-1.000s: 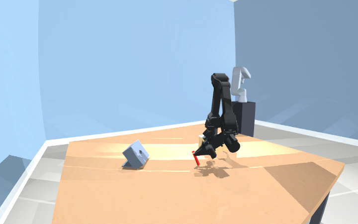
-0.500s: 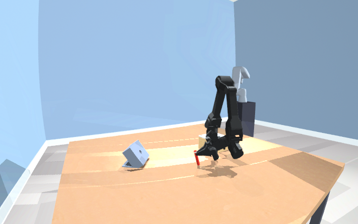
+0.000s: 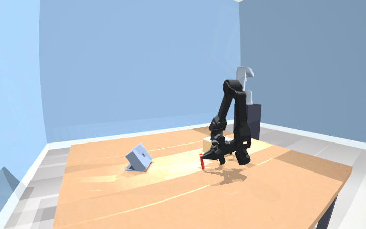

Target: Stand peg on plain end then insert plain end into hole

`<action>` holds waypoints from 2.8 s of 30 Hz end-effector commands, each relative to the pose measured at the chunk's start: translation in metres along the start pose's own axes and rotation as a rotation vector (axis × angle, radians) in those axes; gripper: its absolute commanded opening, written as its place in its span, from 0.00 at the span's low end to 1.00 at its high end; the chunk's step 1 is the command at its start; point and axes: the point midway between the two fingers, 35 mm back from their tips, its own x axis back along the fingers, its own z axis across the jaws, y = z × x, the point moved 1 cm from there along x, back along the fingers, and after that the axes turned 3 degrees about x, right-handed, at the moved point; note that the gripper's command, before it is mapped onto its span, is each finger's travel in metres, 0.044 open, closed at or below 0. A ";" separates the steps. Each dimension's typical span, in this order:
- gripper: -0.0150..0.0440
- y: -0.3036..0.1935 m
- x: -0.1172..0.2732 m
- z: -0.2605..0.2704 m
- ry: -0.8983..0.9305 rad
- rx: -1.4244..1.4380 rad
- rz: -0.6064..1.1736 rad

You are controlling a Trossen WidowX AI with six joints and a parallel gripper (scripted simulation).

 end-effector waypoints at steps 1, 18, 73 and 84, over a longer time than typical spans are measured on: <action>0.34 -0.001 0.000 0.000 -0.001 0.001 0.004; 0.34 -0.005 -0.001 0.000 0.000 0.001 0.000; 0.34 -0.011 0.008 -0.002 0.030 0.043 -0.039; 0.34 -0.012 0.009 -0.003 0.037 0.051 -0.047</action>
